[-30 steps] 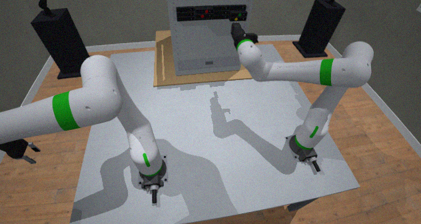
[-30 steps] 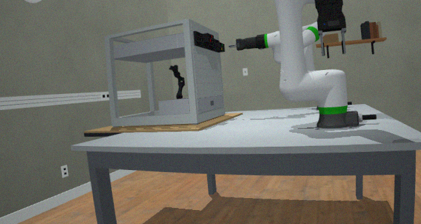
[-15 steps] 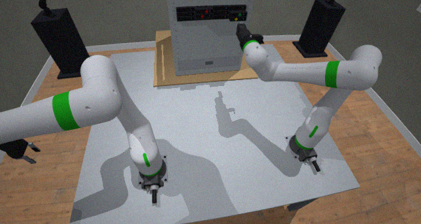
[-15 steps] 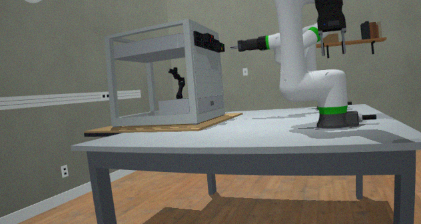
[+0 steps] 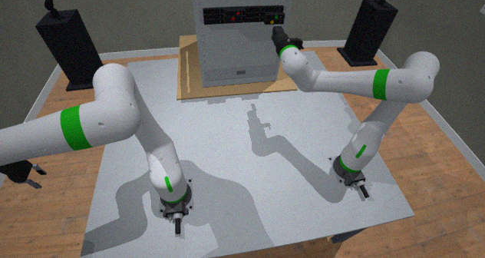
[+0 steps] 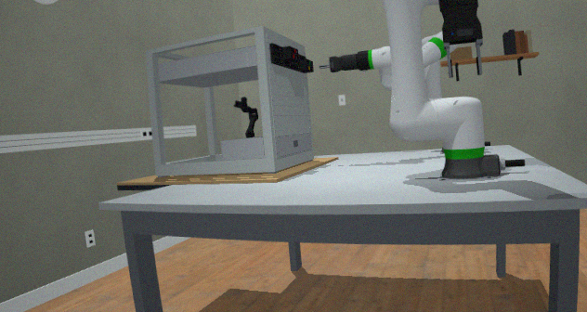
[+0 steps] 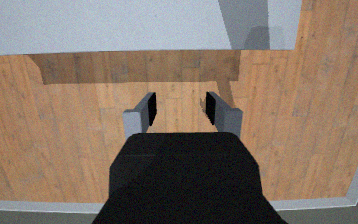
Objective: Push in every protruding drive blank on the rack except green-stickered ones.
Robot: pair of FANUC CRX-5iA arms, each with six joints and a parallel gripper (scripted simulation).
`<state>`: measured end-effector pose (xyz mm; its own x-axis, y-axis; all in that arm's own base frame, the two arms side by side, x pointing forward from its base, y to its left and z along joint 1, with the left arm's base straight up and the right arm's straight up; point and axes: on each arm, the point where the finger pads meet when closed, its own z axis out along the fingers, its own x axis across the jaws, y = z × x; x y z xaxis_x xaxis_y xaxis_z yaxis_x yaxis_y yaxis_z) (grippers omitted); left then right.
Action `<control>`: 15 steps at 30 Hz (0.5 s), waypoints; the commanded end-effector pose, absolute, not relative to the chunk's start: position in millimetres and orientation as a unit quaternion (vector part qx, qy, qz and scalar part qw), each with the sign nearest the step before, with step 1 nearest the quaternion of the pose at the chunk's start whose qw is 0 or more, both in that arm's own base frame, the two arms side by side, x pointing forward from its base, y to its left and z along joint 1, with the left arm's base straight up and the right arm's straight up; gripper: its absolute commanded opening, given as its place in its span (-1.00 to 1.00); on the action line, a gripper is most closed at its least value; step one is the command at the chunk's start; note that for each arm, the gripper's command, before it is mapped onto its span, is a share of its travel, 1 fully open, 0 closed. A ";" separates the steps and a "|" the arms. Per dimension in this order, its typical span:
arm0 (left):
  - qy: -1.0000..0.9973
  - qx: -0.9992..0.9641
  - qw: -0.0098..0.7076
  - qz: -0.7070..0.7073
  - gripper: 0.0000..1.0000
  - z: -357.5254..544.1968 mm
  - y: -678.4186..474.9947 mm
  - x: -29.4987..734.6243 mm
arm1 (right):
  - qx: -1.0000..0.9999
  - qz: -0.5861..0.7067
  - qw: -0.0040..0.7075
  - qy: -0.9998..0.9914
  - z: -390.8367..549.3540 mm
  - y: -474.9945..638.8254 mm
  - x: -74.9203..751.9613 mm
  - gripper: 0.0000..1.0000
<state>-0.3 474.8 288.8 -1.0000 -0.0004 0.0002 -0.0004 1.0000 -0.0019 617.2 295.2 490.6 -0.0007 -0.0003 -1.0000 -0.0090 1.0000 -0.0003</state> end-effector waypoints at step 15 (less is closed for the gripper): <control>-1.000 0.000 0.000 0.000 1.00 289.7 475.0 -0.2 | -0.003 0.003 0.708 0.707 491.9 295.6 660.1 -1.00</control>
